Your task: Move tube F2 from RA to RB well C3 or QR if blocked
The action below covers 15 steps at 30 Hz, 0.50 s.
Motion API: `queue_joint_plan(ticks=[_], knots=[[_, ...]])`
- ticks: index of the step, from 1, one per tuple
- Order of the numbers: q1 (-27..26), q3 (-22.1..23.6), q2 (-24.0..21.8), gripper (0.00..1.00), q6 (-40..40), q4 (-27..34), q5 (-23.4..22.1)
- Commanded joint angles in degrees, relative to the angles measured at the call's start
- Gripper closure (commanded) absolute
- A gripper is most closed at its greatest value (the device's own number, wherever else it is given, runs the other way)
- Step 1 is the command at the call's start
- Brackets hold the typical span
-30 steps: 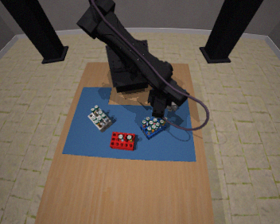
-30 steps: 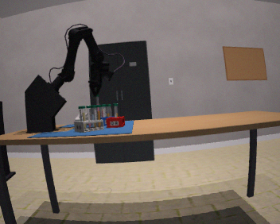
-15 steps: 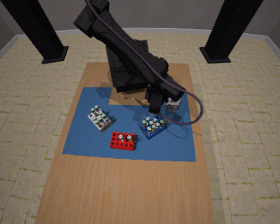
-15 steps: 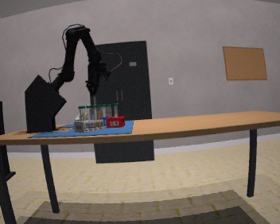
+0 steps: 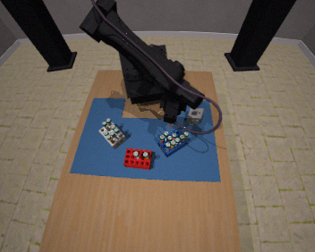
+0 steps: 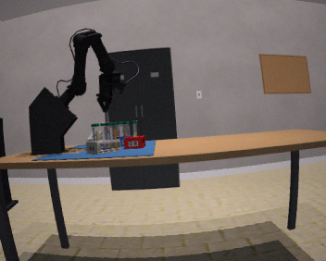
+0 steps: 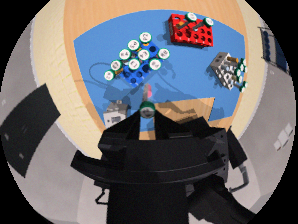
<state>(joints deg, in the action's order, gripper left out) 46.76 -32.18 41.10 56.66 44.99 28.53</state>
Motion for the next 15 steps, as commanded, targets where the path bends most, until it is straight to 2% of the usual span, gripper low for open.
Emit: queue_joint_plan(ticks=[1, 3, 6, 11, 13, 15], knots=[[1.06, 1.76, -2.29, 1.0, 0.86, 1.51, 1.21], [1.36, 2.37, -3.07, 1.0, 1.14, 1.82, 1.38], [-3.35, 0.6, -5.19, 1.0, -2.96, 2.04, -1.36], [-10.95, 1.54, -7.99, 1.0, -9.43, 1.69, -5.62], [-10.95, 1.54, -7.99, 1.0, -9.43, 1.69, -5.62], [-14.9, 1.28, -9.04, 1.0, -12.76, 0.81, -8.15]])
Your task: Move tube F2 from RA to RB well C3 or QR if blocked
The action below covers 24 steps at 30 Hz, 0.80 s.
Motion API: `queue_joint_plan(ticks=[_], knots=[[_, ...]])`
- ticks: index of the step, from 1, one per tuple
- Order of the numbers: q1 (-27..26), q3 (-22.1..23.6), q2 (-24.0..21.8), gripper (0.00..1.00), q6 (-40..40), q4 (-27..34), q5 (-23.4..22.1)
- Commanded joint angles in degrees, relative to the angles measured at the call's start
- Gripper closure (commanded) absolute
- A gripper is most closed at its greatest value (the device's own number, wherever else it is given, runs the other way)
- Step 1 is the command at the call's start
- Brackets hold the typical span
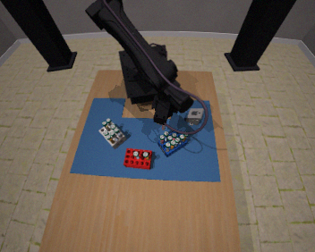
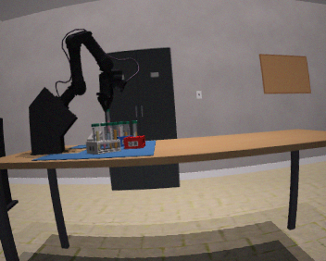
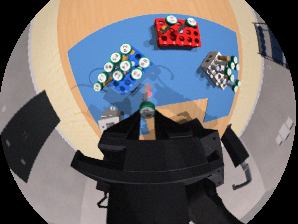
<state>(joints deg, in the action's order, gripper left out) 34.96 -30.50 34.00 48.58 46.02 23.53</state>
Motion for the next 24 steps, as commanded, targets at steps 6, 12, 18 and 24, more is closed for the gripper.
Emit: queue_joint_plan(ticks=[6, 12, 18, 24], knots=[[-13.83, -1.69, -3.82, 1.0, -13.21, -1.27, -9.49], [-26.02, -2.31, -2.03, 1.0, -21.82, -1.96, -17.71], [-34.87, -3.11, -1.01, 1.0, -28.01, -2.23, -24.37], [-45.82, -4.53, 1.45, 1.0, -35.77, -2.56, -32.01]])
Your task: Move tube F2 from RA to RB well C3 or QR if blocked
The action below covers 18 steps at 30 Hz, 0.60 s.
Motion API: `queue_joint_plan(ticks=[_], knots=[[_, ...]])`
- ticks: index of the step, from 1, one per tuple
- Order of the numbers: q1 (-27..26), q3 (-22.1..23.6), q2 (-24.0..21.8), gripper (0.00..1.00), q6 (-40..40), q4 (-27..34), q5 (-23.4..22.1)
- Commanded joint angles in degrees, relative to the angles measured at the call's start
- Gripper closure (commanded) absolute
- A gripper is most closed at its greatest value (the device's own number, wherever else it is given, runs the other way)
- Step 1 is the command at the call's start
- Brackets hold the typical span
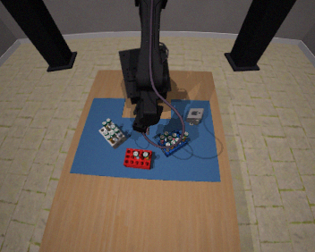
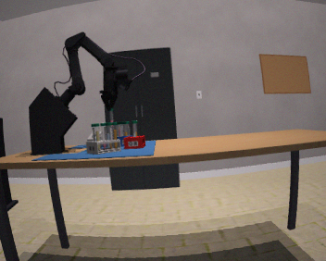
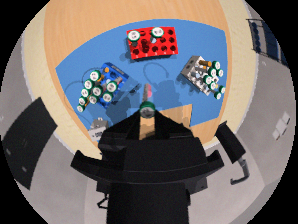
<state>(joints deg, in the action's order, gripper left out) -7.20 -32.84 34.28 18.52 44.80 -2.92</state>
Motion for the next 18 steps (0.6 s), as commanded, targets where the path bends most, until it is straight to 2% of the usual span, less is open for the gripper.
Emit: queue_joint_plan(ticks=[1, 6, 8, 9, 18], knots=[[-5.38, -2.47, 1.7, 1.0, -6.96, -1.38, -6.79], [-13.37, -4.02, 4.82, 1.0, -12.86, -1.52, -12.51], [-13.37, -4.02, 4.82, 1.0, -12.86, -1.52, -12.51], [-15.35, -4.49, 5.95, 1.0, -14.41, -0.75, -14.46], [-25.68, -7.91, 12.48, 1.0, -22.78, -1.24, -21.25]])
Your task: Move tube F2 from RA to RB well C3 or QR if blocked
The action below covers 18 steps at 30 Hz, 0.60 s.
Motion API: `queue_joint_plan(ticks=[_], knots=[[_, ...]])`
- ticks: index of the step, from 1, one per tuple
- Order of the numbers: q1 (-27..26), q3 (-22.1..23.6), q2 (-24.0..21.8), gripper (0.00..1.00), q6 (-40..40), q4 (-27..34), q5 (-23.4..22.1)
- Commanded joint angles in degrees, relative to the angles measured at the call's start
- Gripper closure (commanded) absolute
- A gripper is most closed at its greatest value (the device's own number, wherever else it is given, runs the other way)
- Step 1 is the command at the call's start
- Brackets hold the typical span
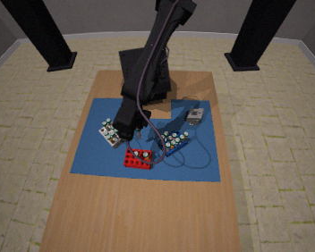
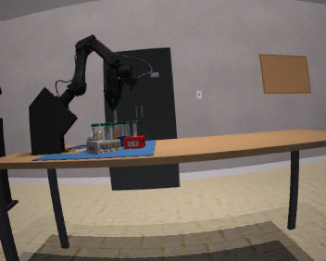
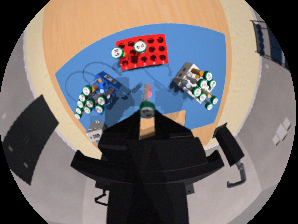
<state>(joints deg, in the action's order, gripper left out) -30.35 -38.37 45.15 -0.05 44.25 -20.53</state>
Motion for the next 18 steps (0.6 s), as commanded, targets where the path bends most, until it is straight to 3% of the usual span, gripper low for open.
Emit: queue_joint_plan(ticks=[1, 7, 8, 18], knots=[[-3.5, -2.81, 2.4, 1.0, -5.02, -0.69, -4.27], [-5.84, -4.06, 4.62, 1.0, -5.32, -0.33, -6.09], [-5.89, -4.16, 2.8, 1.0, -2.81, -0.17, -6.3], [-6.15, -4.26, 3.18, 1.0, 15.06, 0.04, -6.58]])
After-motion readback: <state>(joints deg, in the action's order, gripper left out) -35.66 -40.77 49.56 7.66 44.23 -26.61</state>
